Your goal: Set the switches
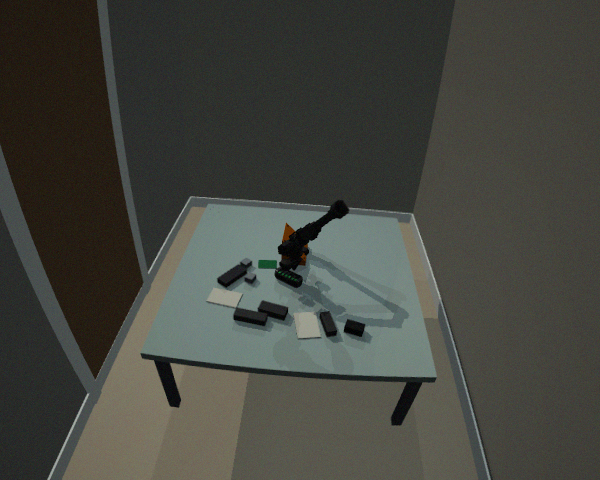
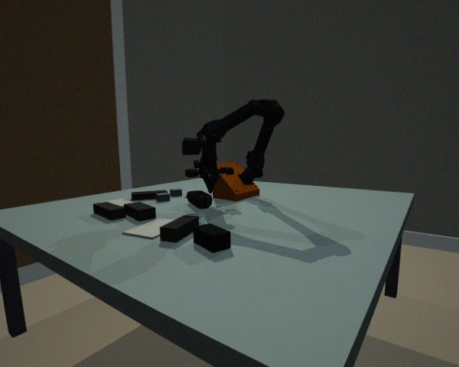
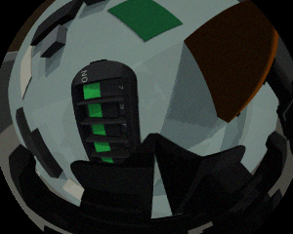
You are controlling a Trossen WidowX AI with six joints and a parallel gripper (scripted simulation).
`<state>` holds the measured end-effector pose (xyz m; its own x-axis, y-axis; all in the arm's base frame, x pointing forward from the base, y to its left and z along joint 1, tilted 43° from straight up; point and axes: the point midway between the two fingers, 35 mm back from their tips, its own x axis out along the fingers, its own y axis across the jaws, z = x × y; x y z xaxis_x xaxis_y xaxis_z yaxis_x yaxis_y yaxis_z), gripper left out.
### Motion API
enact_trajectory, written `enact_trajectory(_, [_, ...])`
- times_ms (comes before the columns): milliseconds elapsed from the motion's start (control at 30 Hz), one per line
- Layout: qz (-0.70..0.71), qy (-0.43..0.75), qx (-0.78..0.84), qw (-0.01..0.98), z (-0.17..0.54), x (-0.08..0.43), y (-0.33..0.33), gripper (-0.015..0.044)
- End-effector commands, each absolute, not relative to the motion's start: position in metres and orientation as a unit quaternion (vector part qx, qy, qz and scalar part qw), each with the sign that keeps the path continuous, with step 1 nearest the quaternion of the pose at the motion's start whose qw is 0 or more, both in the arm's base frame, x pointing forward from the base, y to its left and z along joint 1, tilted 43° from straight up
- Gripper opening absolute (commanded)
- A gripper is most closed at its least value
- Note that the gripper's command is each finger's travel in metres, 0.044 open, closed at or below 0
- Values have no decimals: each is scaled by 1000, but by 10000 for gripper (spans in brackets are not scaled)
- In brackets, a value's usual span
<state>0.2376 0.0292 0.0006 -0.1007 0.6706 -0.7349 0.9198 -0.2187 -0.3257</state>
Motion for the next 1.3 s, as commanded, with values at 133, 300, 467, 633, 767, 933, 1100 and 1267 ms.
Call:
enact_trajectory(133, [-422,606,657,155,11,241,20,0])
enact_trajectory(300, [-423,605,657,150,11,242,19,0])
enact_trajectory(467, [-424,605,656,153,4,253,-5,105])
enact_trajectory(633, [-422,608,654,154,-12,266,-50,236])
enact_trajectory(767, [-422,609,654,154,-12,266,-52,341])
enact_trajectory(933, [-422,609,654,154,-15,266,-49,440])
enact_trajectory(1100, [-422,608,654,155,-22,266,-44,440])
enact_trajectory(1267, [-422,608,654,155,-28,266,-39,440])
